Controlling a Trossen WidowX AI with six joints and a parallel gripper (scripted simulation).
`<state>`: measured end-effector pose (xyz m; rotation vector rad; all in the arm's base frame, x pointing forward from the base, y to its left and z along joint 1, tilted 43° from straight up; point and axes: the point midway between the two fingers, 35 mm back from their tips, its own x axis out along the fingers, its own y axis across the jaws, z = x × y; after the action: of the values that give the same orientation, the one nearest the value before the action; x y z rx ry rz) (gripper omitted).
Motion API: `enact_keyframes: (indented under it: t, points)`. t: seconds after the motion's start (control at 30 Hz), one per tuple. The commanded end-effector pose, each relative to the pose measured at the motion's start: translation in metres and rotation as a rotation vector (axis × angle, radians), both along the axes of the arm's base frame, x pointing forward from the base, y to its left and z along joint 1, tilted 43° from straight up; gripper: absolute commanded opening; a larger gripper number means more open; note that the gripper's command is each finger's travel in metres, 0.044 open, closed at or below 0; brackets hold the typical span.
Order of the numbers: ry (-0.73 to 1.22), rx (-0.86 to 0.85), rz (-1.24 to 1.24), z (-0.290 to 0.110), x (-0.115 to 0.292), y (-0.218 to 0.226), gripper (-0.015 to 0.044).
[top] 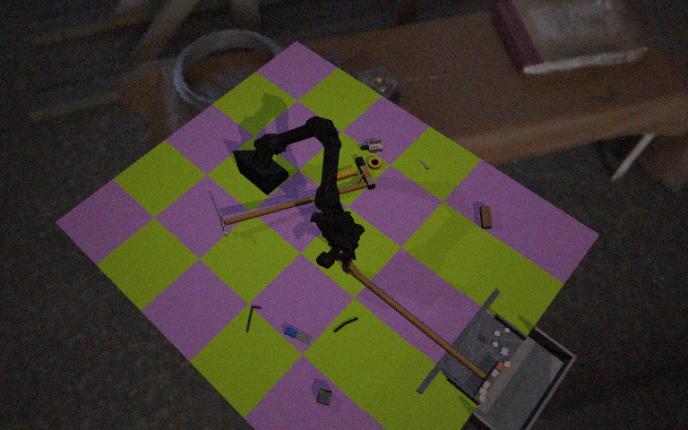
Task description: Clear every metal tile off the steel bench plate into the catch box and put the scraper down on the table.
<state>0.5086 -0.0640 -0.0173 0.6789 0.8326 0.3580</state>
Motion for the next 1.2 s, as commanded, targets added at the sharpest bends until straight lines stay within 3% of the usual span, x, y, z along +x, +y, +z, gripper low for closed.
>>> enact_keyframes:
  t: [0.0, 0.43, 1.17]
  points:
    - [-0.005, -0.002, -0.009, 0.002, 0.008, -0.002, 0.0]
    - [-0.006, -0.001, -0.009, 0.004, 0.026, 0.0, 0.0]
    - [-0.005, 0.0, -0.005, 0.002, 0.022, 0.001, 0.0]
